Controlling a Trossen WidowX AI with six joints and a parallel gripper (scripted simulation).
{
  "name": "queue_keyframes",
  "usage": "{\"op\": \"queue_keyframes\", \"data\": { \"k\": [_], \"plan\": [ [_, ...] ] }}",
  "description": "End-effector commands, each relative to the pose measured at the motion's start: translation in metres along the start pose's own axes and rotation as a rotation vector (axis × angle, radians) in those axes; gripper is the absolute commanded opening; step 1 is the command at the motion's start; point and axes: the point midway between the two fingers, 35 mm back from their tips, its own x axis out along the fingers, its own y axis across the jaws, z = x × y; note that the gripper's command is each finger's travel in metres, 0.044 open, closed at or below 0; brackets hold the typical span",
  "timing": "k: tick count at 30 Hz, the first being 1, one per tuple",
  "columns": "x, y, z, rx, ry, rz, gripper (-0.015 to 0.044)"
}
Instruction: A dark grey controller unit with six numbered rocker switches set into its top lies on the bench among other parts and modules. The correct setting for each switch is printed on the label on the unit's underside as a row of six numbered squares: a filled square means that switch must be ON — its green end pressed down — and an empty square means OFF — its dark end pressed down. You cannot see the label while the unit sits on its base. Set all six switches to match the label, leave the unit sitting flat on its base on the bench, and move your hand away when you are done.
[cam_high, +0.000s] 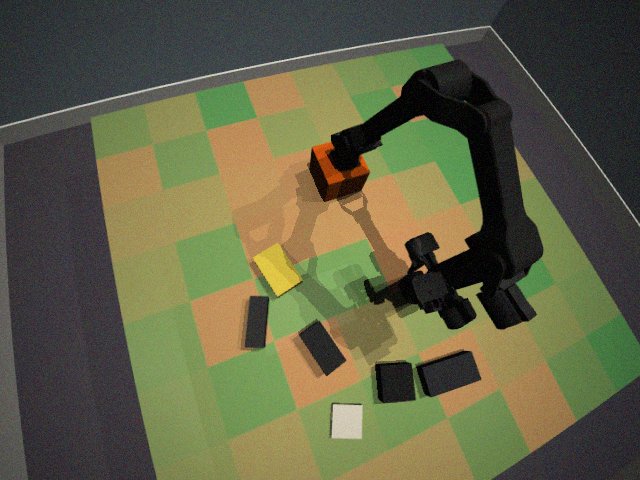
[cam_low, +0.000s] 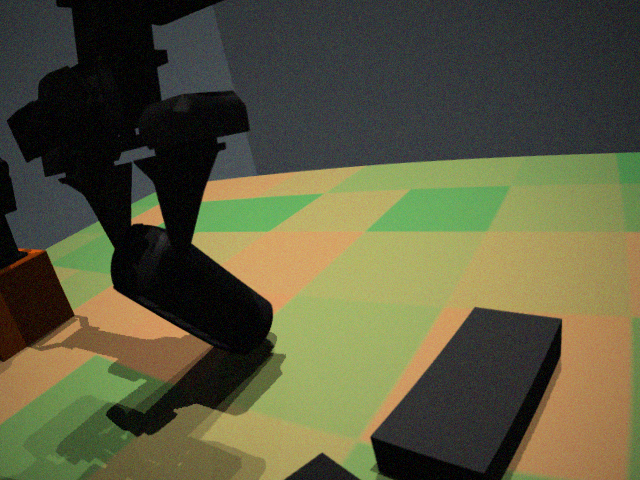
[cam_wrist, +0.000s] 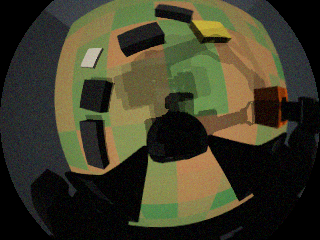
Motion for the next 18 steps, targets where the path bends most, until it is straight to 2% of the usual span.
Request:
{"op": "queue_keyframes", "data": {
  "k": [1, 18],
  "plan": [
    [-0.002, 0.001, -0.006, 0.0, -0.002, 0.003, 0.0336],
    [-0.008, 0.001, -0.02, 0.0, -0.035, 0.003, 0.0336]
  ]
}}
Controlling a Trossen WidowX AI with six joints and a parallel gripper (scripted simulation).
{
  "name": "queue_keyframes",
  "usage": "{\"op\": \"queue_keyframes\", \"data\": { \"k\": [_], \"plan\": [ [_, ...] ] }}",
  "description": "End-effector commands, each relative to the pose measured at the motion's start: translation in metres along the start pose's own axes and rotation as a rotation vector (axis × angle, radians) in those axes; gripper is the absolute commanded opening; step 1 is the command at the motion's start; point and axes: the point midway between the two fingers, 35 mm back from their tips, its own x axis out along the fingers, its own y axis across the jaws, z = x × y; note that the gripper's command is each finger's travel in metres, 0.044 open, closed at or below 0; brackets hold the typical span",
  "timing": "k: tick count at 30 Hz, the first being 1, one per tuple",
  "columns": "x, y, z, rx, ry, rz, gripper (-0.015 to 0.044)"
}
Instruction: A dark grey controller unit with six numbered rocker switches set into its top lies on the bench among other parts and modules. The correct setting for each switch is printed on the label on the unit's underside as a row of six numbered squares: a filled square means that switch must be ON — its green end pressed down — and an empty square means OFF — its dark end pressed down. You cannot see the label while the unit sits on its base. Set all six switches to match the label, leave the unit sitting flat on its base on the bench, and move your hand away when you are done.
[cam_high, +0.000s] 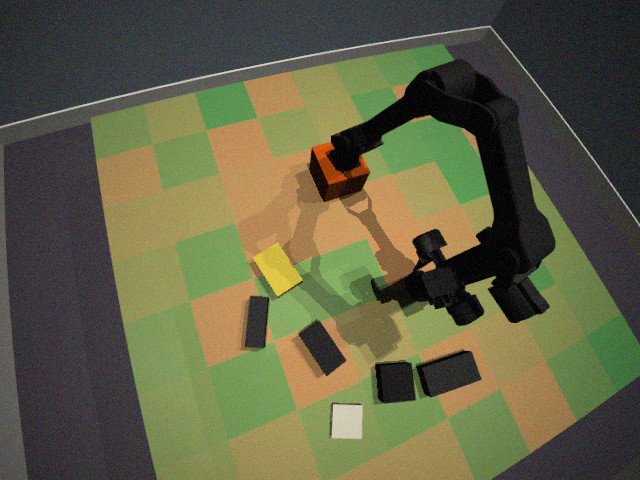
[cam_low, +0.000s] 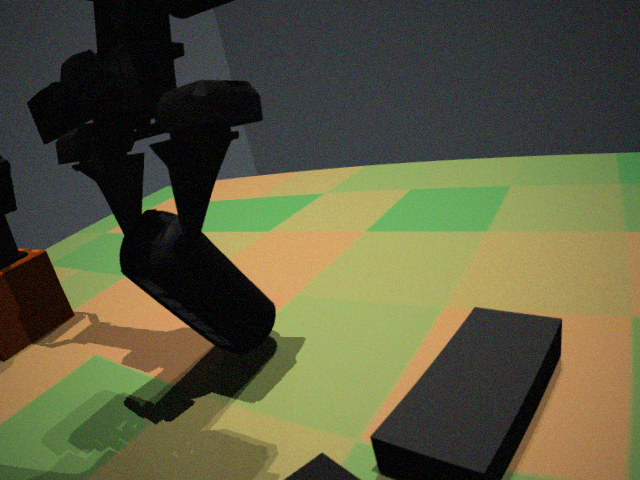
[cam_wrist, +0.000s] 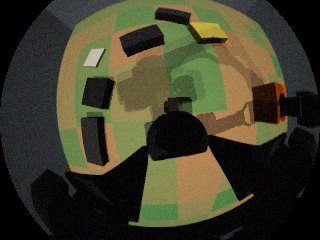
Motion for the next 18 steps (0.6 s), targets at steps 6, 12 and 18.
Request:
{"op": "queue_keyframes", "data": {
  "k": [6, 12, 18],
  "plan": [
    [-0.004, 0.001, -0.011, 0.0, -0.009, 0.003, 0.0336],
    [-0.006, 0.001, -0.016, 0.0, -0.021, 0.003, 0.0336],
    [-0.008, 0.001, -0.021, 0.0, -0.033, 0.003, 0.0336]
  ]
}}
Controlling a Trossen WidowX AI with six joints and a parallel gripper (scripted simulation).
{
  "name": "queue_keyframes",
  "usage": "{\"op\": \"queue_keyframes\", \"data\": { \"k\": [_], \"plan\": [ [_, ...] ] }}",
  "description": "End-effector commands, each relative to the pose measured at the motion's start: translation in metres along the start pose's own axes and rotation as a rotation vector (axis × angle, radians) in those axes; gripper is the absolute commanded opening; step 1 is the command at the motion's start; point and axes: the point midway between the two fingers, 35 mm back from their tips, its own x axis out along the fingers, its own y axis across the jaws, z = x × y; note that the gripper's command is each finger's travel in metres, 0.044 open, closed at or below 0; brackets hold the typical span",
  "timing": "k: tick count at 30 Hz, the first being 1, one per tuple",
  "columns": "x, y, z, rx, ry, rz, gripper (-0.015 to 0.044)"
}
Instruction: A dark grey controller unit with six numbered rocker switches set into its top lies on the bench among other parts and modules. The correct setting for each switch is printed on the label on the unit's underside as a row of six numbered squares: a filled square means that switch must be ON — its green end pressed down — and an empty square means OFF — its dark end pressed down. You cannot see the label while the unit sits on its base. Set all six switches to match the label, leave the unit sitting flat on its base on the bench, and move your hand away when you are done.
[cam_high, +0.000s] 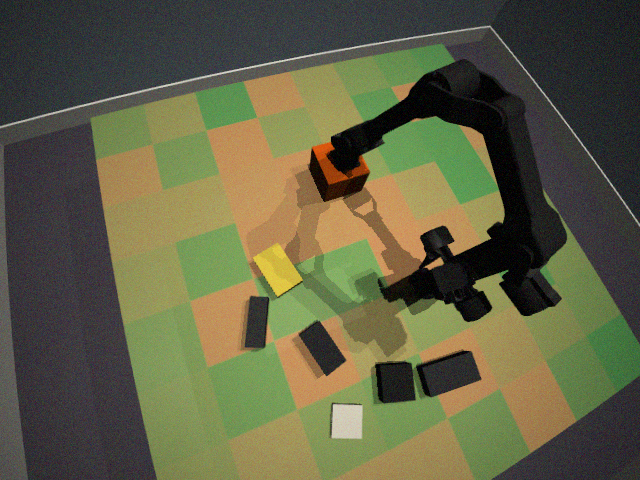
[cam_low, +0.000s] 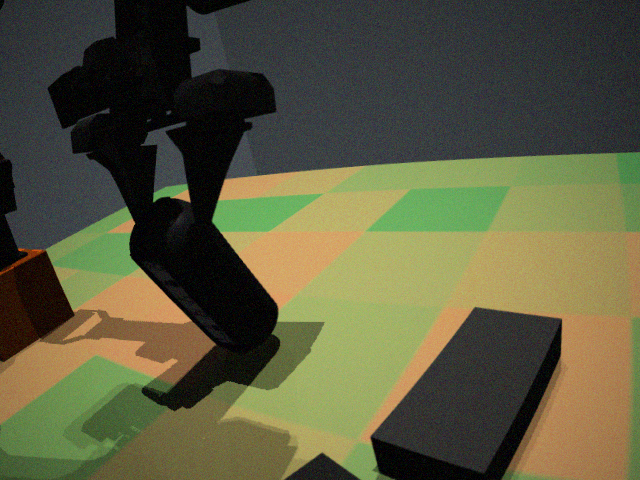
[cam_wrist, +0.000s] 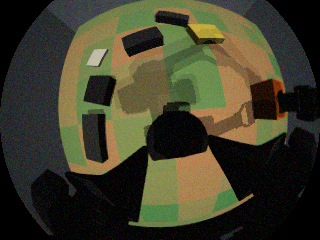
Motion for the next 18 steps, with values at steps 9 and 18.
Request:
{"op": "queue_keyframes", "data": {
  "k": [9, 18],
  "plan": [
    [-0.004, 0.001, -0.014, 0.0, -0.015, 0.003, 0.0336],
    [-0.007, 0.001, -0.022, 0.0, -0.01, 0.003, 0.0336]
  ]
}}
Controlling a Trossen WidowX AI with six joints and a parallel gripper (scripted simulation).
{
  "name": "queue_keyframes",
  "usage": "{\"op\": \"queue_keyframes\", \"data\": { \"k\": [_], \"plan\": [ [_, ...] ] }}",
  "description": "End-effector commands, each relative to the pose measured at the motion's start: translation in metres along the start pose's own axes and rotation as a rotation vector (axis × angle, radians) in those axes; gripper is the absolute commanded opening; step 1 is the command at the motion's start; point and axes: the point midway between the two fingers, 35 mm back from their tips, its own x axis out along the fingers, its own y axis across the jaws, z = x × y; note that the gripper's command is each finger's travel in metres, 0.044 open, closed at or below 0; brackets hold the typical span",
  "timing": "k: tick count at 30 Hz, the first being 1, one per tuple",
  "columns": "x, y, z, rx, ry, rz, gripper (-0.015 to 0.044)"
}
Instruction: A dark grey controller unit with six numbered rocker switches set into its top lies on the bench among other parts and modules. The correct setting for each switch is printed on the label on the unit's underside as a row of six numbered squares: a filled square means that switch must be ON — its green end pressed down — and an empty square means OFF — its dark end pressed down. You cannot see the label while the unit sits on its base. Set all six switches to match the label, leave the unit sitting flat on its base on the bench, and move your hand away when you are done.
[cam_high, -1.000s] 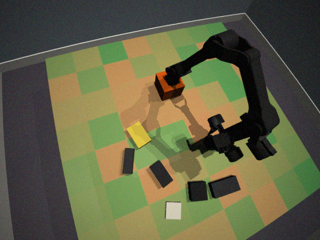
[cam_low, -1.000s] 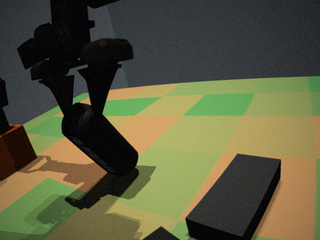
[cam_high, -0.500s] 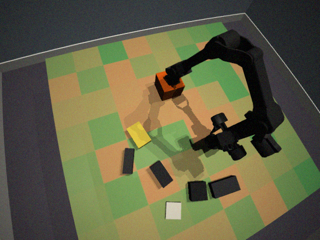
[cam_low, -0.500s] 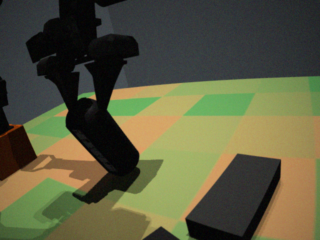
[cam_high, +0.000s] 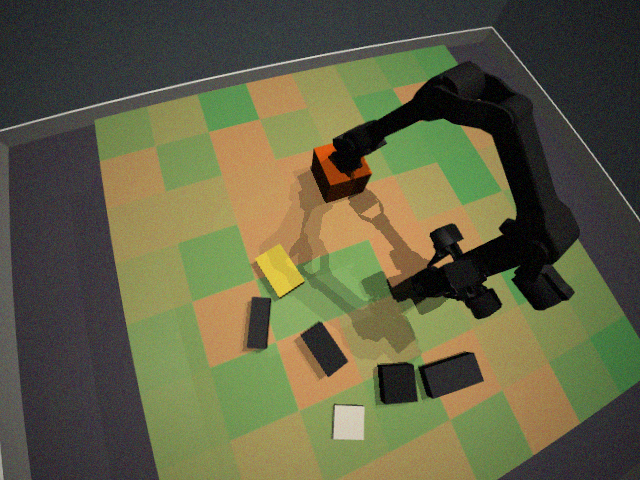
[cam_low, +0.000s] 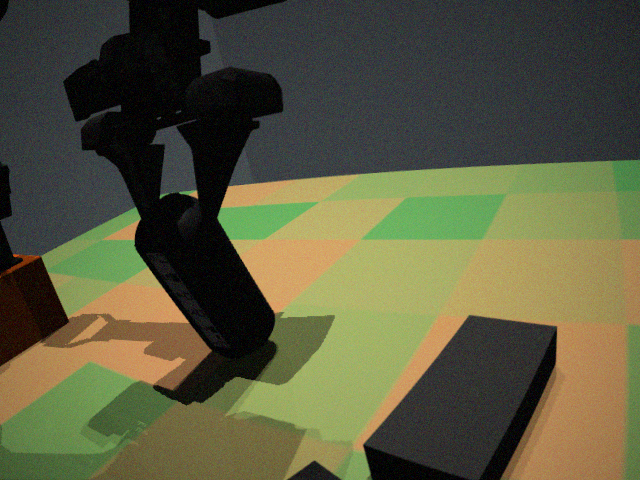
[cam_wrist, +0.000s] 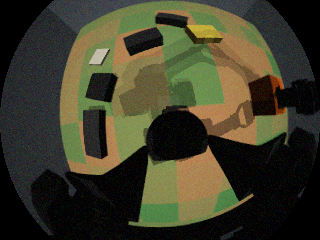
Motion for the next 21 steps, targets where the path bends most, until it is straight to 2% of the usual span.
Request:
{"op": "queue_keyframes", "data": {
  "k": [1, 21],
  "plan": [
    [-0.001, 0.001, -0.007, 0.001, 0.02, 0.002, 0.0336],
    [-0.006, 0.001, -0.022, 0.001, 0.065, 0.002, 0.0338]
  ]
}}
